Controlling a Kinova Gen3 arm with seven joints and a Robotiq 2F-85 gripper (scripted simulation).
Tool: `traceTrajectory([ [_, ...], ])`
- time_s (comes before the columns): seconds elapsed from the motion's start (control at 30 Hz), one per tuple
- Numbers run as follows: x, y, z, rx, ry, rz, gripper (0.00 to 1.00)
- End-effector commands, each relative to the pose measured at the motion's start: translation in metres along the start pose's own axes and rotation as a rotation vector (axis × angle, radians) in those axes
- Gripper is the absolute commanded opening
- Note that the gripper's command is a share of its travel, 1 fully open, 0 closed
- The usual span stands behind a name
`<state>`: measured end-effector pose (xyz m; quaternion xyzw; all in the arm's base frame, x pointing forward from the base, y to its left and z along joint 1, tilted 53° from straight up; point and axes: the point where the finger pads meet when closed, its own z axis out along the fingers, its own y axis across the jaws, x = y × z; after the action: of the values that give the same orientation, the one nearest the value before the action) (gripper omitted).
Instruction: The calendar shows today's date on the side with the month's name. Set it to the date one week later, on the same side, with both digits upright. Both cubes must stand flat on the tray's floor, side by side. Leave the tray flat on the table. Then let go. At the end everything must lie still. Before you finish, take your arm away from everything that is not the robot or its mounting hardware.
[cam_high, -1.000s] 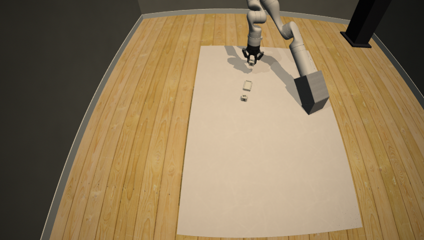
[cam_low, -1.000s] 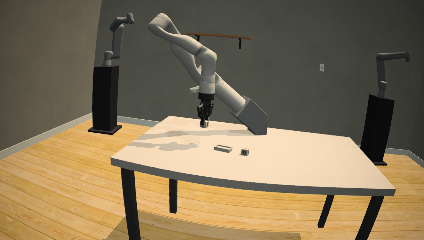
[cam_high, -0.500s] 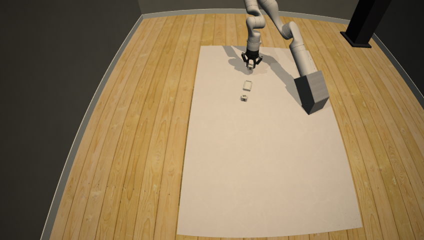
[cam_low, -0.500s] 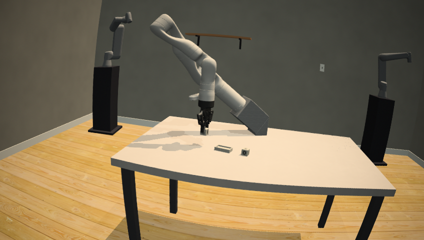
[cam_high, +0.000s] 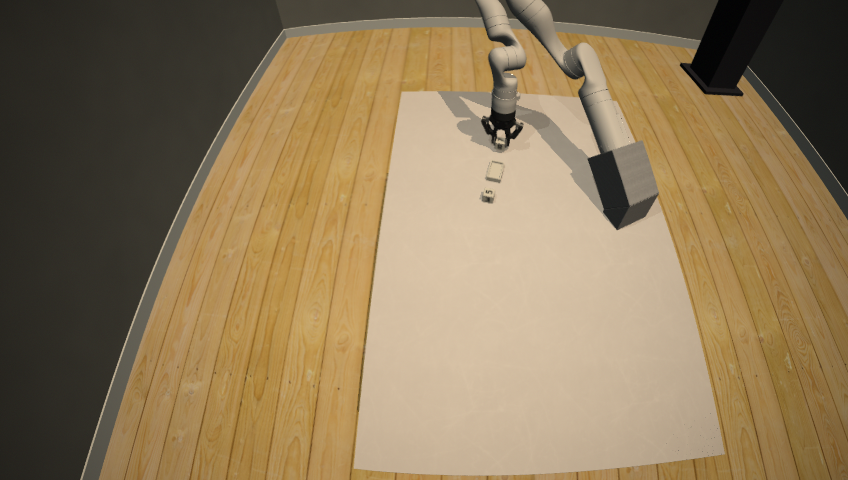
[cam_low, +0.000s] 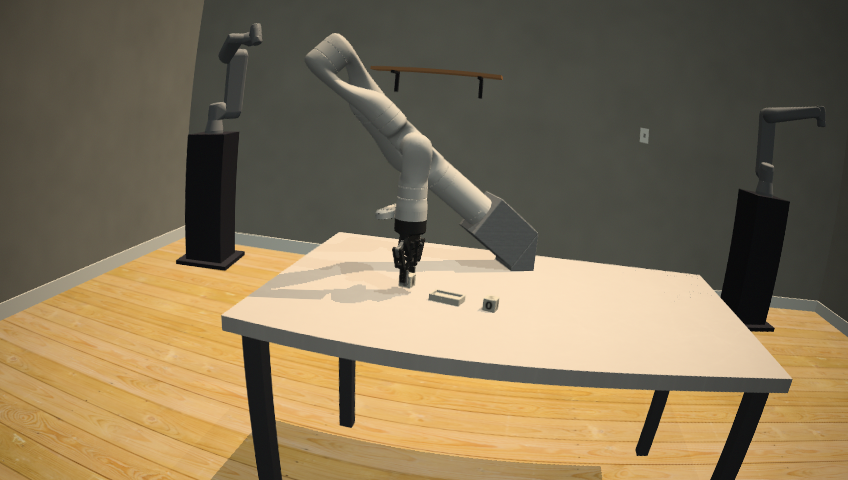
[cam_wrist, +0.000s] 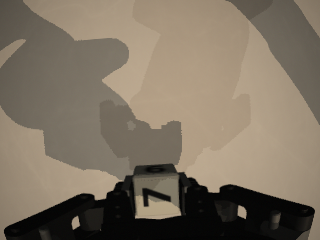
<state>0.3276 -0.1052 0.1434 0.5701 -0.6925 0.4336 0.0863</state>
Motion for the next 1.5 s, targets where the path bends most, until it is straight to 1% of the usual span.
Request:
traceTrajectory([
  [0.0,0.0035,0.0038,0.0079,-0.011,0.015,-0.003,0.28],
  [0.3,0.0036,0.0037,0.0122,-0.011,0.016,-0.001,0.28],
  [1.47,0.0036,0.0037,0.0122,-0.011,0.016,-0.001,0.28],
])
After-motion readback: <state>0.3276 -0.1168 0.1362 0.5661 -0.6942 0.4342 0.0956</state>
